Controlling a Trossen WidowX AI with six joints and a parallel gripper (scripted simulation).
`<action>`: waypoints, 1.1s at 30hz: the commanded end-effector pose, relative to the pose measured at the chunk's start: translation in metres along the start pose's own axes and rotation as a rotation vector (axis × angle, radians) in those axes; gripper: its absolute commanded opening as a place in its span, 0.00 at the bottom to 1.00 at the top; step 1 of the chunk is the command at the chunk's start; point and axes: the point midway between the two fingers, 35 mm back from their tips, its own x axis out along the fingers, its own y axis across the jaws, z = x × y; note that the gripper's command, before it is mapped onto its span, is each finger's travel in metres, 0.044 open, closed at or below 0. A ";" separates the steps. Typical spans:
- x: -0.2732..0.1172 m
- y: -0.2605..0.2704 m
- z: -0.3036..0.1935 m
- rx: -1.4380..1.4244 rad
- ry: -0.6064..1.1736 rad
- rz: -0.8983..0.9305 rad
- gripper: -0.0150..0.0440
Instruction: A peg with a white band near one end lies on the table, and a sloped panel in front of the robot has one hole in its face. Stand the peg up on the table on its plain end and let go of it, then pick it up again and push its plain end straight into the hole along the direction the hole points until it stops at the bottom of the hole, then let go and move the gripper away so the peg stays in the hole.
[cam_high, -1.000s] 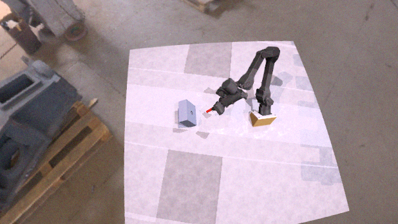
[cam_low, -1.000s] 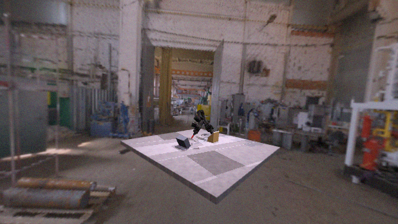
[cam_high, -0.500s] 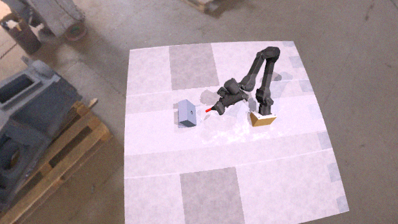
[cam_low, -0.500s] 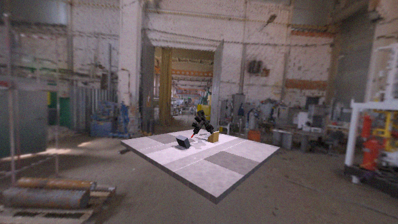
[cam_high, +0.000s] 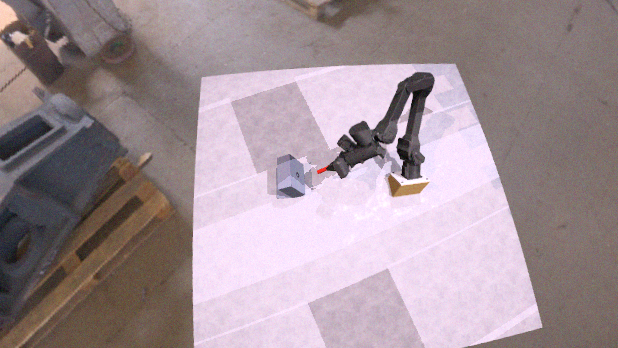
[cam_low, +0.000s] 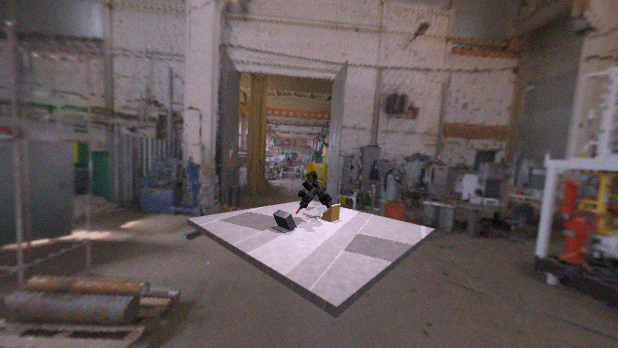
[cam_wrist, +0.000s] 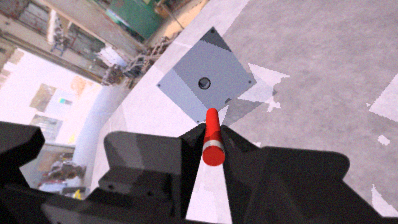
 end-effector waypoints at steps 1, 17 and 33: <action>0.003 0.002 -0.002 -0.007 0.002 0.007 0.25; 0.015 0.006 0.002 -0.003 -0.031 0.032 0.25; 0.026 0.008 0.006 -0.001 -0.068 0.053 0.25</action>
